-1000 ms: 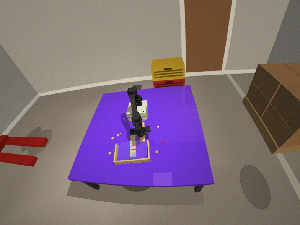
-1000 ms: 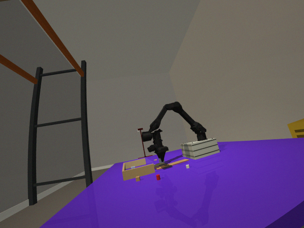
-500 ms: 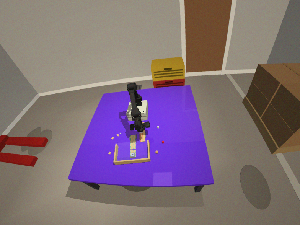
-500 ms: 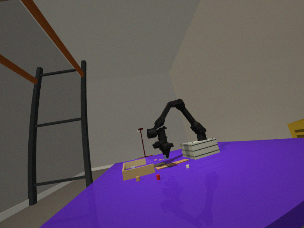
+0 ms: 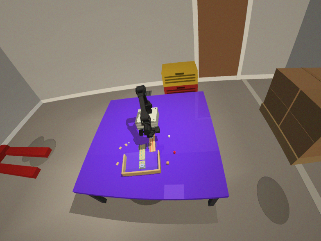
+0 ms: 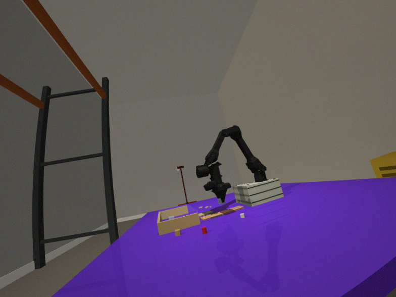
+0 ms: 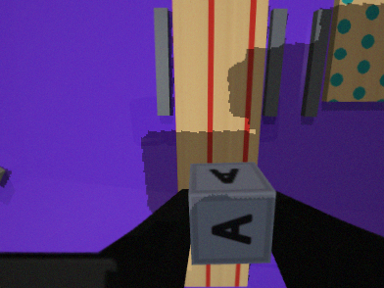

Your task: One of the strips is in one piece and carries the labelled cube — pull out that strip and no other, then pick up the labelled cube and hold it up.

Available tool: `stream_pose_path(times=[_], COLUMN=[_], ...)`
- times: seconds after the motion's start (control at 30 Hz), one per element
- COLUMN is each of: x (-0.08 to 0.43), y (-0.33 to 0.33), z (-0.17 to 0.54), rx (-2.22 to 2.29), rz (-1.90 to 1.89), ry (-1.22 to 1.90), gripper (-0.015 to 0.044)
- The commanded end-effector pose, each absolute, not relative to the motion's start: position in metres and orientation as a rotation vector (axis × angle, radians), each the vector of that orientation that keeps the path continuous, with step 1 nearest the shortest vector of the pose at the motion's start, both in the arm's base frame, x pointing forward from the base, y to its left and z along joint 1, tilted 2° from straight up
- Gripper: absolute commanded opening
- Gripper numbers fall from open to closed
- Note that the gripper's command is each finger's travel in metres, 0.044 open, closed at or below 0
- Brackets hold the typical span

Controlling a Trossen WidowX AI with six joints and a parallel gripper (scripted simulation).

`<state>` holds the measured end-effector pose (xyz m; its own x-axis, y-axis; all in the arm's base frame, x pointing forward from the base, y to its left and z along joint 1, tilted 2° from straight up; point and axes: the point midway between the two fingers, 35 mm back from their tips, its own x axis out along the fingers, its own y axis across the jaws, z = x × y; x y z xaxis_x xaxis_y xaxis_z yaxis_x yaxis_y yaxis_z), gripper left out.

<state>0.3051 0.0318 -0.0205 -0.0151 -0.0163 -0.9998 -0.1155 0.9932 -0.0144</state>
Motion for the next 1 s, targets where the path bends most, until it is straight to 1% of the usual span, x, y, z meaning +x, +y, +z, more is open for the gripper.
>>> stream_pose_path(times=[0.0,0.1,0.97], x=[0.304,0.304,0.304], y=[0.033,0.033,0.033], z=[0.002,0.012,0.012], rx=[-0.097,-0.097,-0.097], rz=[0.081,0.081,0.081], ry=[1.577,1.577,1.577], gripper=[0.0000,0.0000,0.0000])
